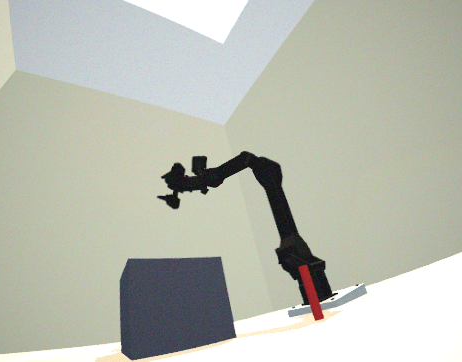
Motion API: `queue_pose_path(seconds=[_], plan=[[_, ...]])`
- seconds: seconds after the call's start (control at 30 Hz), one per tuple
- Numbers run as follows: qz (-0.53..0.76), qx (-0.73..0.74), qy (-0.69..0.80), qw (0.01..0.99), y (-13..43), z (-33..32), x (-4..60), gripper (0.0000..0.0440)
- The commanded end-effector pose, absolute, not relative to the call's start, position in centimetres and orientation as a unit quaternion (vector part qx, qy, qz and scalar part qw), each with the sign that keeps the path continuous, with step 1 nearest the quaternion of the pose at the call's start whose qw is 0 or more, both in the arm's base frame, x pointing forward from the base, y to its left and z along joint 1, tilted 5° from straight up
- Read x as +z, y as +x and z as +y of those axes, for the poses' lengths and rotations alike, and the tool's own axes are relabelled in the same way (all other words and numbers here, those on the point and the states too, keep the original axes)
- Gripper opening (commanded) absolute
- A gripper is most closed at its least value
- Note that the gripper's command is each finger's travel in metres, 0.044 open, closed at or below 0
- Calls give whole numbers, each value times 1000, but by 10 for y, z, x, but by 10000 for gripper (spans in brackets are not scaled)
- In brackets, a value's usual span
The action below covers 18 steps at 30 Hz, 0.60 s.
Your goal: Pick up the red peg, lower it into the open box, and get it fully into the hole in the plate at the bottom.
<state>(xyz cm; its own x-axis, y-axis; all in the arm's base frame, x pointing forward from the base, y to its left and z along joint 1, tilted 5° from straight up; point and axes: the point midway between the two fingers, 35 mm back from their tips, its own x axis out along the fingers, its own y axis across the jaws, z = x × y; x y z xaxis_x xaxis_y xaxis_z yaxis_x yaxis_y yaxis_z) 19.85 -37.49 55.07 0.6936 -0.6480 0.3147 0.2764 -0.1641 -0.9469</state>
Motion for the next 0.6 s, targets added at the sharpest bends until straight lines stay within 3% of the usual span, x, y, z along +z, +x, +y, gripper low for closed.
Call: queue_pose_path(seconds=[0.0, 0.57], plan=[[118, -356, -630, 680, 215, -359, 547, 440], [54, -284, -428, 856, 276, -286, 524, 440]])
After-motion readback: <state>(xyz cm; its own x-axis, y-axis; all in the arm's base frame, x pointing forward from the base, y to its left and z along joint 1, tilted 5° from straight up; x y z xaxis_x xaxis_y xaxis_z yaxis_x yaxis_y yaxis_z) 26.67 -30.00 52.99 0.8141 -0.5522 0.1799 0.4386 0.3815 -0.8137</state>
